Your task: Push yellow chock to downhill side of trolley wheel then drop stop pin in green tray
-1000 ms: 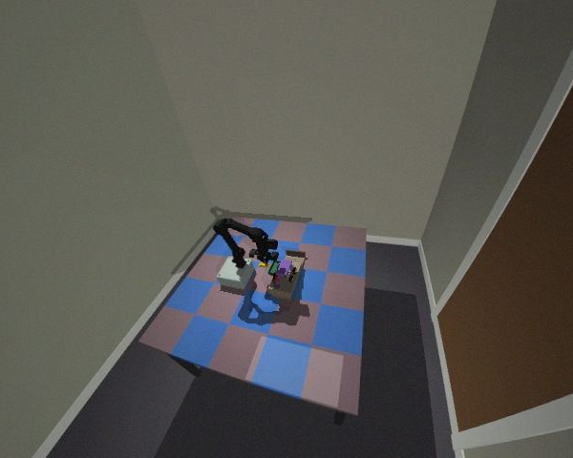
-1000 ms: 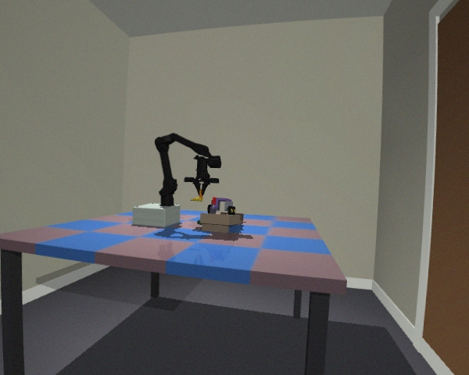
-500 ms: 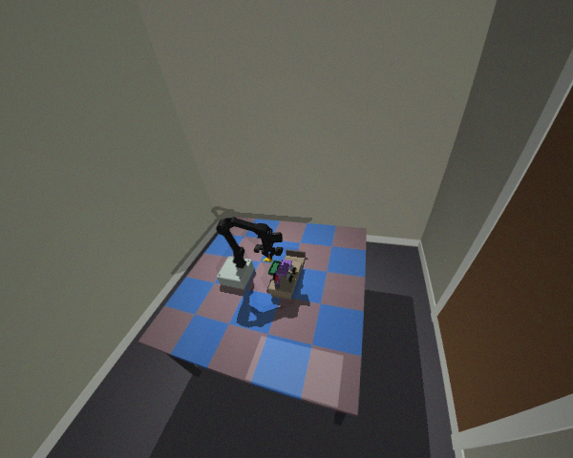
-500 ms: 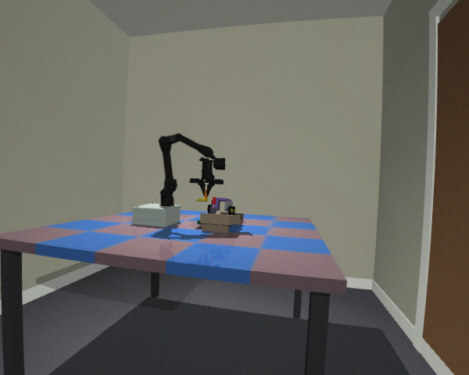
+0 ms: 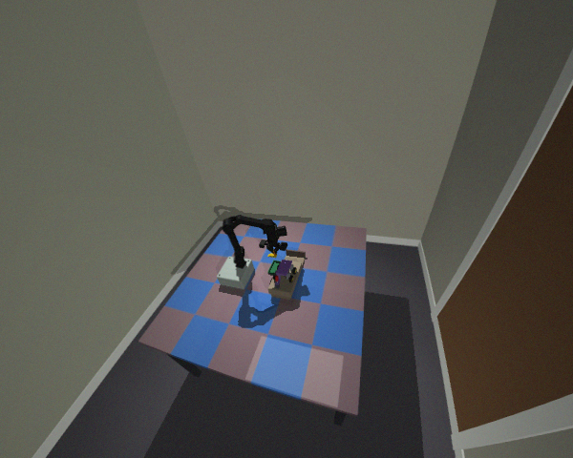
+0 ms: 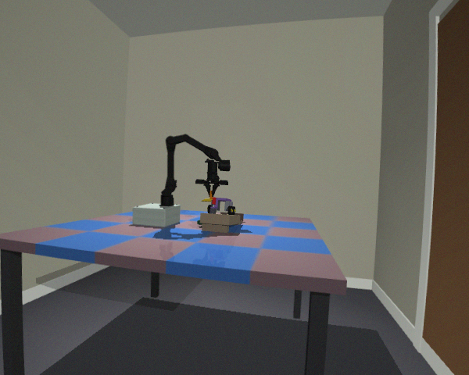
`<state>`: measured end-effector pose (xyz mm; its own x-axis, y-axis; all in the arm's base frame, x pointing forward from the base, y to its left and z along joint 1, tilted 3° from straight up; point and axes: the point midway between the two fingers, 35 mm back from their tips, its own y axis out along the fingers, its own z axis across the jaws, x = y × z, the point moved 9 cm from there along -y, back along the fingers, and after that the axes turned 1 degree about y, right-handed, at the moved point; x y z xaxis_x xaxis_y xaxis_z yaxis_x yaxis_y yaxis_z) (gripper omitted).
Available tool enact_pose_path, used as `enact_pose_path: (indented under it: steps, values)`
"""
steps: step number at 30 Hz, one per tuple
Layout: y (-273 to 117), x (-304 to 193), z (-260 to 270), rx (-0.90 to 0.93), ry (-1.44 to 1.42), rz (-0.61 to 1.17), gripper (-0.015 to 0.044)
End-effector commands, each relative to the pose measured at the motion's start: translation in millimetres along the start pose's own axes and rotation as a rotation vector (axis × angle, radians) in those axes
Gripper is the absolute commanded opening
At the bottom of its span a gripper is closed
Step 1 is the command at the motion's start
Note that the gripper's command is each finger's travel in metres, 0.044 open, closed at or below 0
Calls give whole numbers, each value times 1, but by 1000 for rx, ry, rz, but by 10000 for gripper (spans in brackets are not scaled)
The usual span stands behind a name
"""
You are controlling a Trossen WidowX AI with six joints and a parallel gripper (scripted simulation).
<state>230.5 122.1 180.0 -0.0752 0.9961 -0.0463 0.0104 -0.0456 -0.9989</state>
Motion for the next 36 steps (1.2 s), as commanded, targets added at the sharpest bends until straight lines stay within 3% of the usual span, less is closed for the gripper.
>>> enact_pose_path:
  steps: [1,10,36]
  values:
    - [0,17,-5,-3,3,-7,0]
    - [0,36,-11,-2,-44,-5,0]
    - [1,44,-11,34,-973,57,0]
